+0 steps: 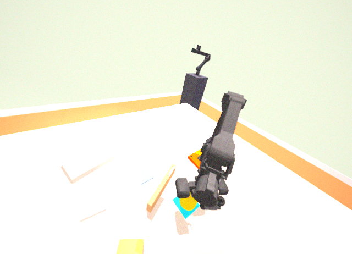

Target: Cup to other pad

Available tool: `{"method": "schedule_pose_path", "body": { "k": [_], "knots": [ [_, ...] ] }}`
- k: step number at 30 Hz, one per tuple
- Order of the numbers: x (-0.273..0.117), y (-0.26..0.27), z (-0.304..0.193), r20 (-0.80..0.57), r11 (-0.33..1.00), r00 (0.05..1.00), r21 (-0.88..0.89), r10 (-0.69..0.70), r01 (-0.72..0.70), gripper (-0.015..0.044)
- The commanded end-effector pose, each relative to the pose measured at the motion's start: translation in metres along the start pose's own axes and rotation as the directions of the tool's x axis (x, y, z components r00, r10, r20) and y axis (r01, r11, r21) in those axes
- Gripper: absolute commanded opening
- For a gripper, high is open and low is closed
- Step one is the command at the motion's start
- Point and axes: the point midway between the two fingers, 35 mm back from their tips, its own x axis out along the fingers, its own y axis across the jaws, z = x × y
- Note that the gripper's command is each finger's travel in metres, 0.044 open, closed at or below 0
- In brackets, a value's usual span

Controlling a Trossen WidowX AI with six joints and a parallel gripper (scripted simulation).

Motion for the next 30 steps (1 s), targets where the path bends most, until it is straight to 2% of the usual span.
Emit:
{"method": "schedule_pose_path", "body": {
  "k": [1, 2, 8, 30],
  "knots": [
    [-0.001, 0.000, 0.000, 0.001, 1.000, 1.000, 0.000, 0.000, 0.000, 0.0000],
    [-0.001, 0.000, 0.000, 0.001, 1.000, 1.000, 0.000, 0.000, 0.000, 0.0000],
    [-0.001, 0.000, 0.000, 0.001, 1.000, 1.000, 0.000, 0.000, 0.000, 0.0147],
    [-0.018, -0.001, 0.001, -0.001, 1.000, 1.000, 0.002, -0.002, 0.002, 0.0147]
  ]
}}
